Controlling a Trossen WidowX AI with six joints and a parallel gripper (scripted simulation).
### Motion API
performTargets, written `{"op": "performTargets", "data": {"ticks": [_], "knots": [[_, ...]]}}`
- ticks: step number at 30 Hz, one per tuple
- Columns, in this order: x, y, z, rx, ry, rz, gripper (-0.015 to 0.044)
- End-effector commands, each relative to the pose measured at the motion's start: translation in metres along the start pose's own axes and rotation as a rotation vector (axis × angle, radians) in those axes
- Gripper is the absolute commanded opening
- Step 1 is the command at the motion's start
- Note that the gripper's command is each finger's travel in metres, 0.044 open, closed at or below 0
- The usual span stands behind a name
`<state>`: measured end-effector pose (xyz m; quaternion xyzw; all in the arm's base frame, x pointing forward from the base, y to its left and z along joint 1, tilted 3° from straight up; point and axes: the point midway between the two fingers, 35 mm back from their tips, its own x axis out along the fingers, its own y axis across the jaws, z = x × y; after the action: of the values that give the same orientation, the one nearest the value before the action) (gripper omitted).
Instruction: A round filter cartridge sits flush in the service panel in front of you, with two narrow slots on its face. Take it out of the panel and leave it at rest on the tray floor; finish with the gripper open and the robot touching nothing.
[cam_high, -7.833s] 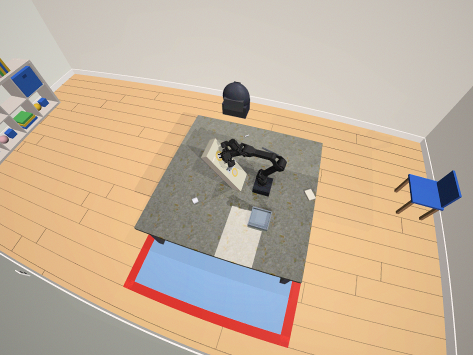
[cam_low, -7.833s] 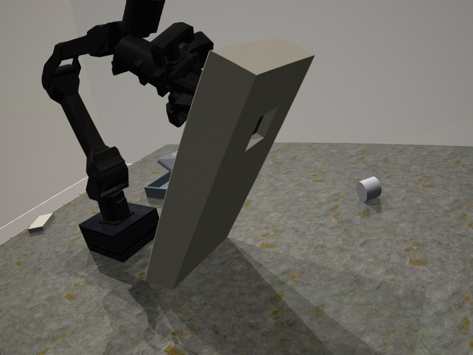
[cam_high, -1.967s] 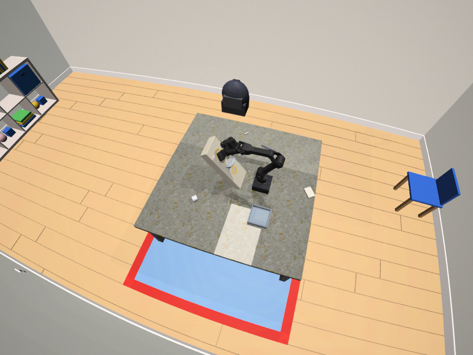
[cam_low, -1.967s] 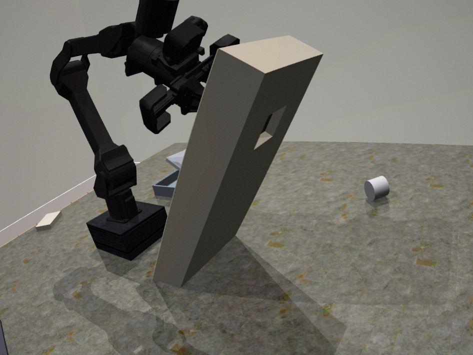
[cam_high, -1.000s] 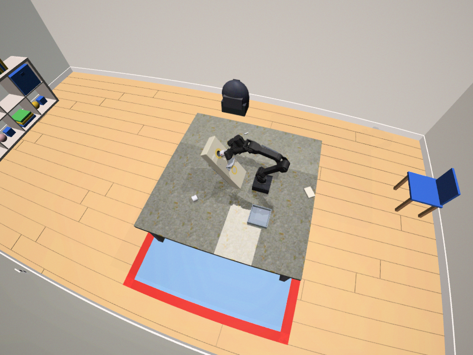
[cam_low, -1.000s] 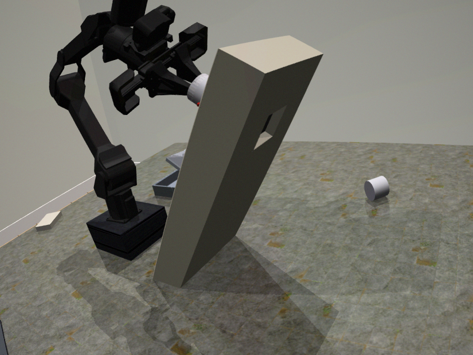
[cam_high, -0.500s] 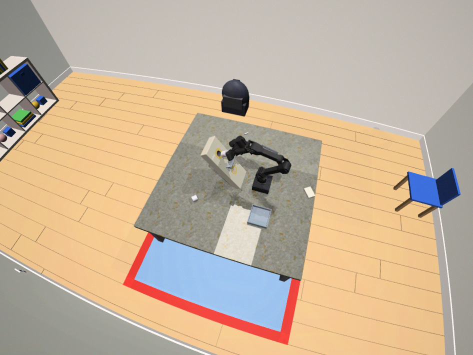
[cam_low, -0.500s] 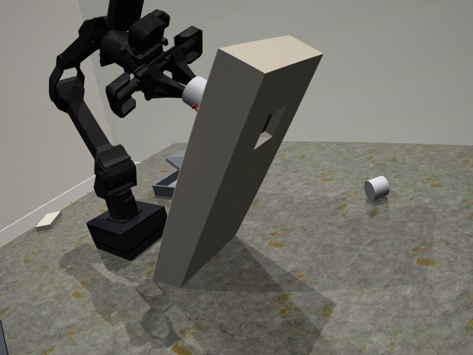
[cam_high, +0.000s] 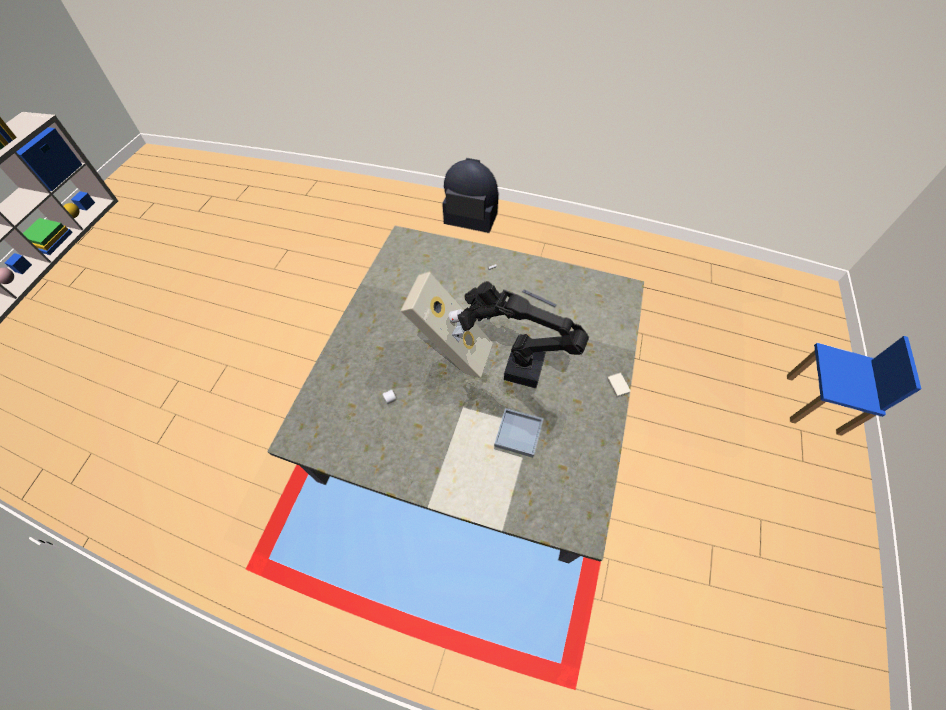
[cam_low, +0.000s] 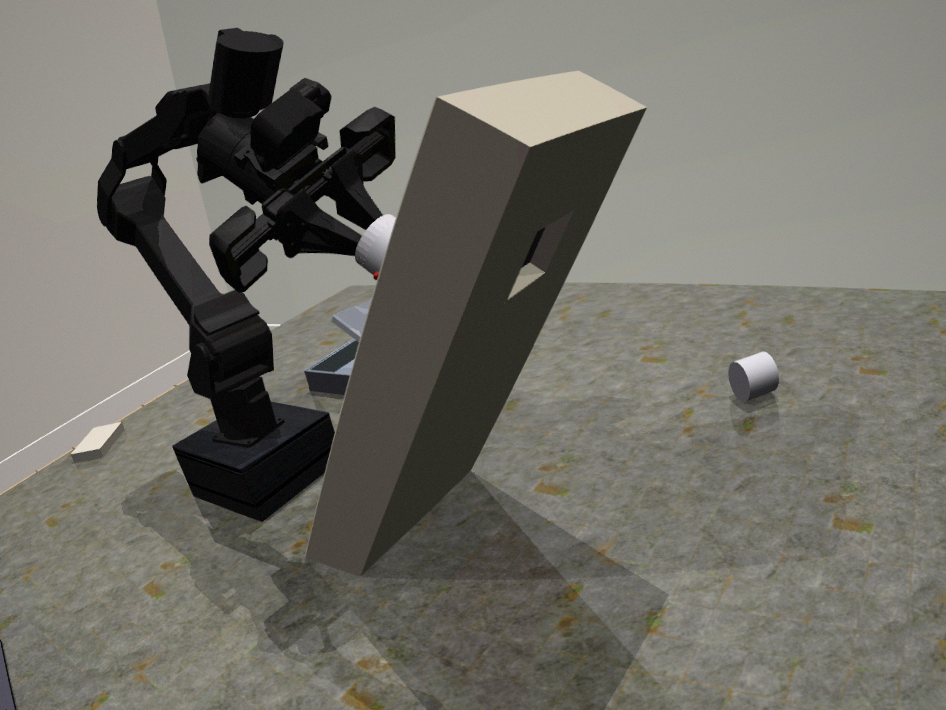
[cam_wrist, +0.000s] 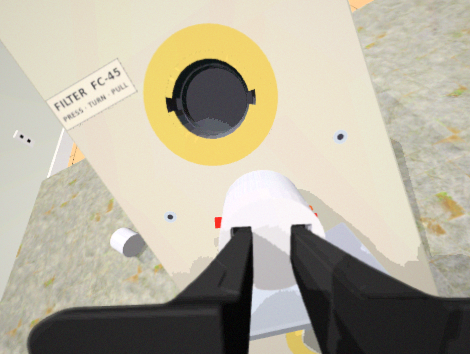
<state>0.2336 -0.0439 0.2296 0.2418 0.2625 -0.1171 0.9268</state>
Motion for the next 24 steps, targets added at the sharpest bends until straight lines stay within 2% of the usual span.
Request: {"op": "performTargets", "data": {"ticks": [1,3,7,24], "knots": [[0.0029,-0.0054,-0.0132,-0.006,-0.001,0.005,0.0],[0.0031,-0.0056,-0.0137,-0.006,-0.001,0.005,0.0],[0.0017,-0.0037,-0.008,0.001,0.003,-0.001,0.0091],[0.0017,-0.0025,-0.0069,-0.006,-0.001,0.005,0.0091]]}}
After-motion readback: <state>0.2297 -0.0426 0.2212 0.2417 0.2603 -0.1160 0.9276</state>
